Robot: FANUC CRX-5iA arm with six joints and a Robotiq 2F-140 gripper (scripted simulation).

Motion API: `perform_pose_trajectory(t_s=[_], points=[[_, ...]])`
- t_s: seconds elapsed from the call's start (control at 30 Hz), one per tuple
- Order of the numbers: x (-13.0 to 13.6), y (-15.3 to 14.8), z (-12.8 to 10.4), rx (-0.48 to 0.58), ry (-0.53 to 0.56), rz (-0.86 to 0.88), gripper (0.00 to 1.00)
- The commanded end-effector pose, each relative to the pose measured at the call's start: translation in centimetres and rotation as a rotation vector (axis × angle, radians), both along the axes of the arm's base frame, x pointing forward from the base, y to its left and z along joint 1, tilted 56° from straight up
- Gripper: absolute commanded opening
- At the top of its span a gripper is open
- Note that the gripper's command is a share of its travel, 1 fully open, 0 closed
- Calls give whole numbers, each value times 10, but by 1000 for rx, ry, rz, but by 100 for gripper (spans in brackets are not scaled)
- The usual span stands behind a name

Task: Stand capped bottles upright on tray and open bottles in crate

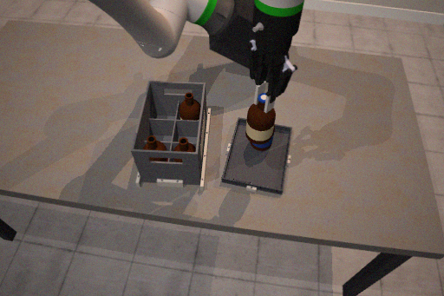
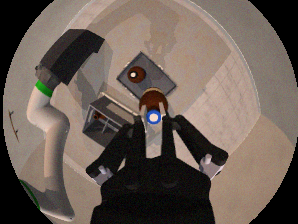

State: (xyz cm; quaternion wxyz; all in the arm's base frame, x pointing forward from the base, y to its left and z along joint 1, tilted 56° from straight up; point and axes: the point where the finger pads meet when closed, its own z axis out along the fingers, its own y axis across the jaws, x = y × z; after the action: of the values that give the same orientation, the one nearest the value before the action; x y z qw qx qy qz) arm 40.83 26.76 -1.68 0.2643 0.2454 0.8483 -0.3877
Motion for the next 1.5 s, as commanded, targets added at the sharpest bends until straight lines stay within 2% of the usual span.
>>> perform_pose_trajectory(t_s=[0.0, 0.17, 1.47], points=[[0, 2, -2, 0, 0, 0, 0], [0, 4, -5, 0, 0, 0, 0], [18, -51, -44, 0, 0, 0, 0]])
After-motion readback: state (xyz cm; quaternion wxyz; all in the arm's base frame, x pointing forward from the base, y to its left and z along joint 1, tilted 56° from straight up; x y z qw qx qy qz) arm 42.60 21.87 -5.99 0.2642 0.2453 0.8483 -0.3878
